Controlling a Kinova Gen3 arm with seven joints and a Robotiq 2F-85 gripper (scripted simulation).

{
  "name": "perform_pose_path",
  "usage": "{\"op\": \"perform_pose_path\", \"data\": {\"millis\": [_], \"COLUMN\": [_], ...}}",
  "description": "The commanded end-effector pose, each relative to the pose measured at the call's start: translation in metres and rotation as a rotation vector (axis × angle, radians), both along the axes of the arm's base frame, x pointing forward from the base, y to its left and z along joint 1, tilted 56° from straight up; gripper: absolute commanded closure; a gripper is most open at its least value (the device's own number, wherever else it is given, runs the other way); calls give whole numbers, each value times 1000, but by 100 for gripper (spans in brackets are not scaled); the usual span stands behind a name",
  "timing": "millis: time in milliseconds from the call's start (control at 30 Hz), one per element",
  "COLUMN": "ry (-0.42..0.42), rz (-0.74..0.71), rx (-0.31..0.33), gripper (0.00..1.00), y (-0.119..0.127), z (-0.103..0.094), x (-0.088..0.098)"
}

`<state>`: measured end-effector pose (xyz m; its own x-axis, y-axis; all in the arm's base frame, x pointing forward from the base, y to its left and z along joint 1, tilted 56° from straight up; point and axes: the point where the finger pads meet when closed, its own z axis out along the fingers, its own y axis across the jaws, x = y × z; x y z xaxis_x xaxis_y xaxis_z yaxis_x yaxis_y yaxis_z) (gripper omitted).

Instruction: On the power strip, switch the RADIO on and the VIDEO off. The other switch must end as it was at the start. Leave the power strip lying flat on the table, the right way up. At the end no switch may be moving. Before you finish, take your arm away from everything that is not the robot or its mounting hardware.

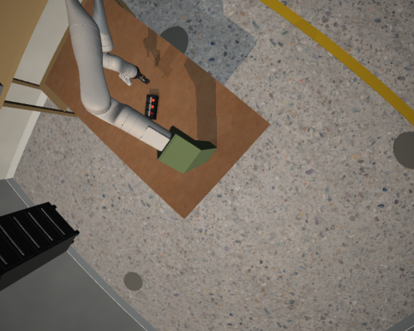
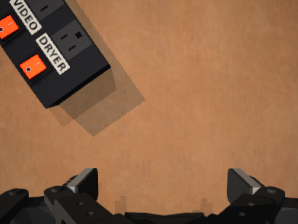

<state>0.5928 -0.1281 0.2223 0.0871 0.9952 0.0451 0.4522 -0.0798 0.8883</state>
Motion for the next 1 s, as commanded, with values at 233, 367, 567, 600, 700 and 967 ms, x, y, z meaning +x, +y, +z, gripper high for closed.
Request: {"op": "perform_pose_path", "data": {"millis": [233,367,567,600,700,967], "ry": [8,15,22,22,22,28], "rz": [1,2,3,3,3,3], "rx": [24,46,66,66,66,86], "gripper": [0,0,0,0,0,0], "y": [10,19,27,27,27,35], "z": [-11,-20,-29,-29,-29,-37], "x": [-5,-10,-16,-16,-16,-20]}}
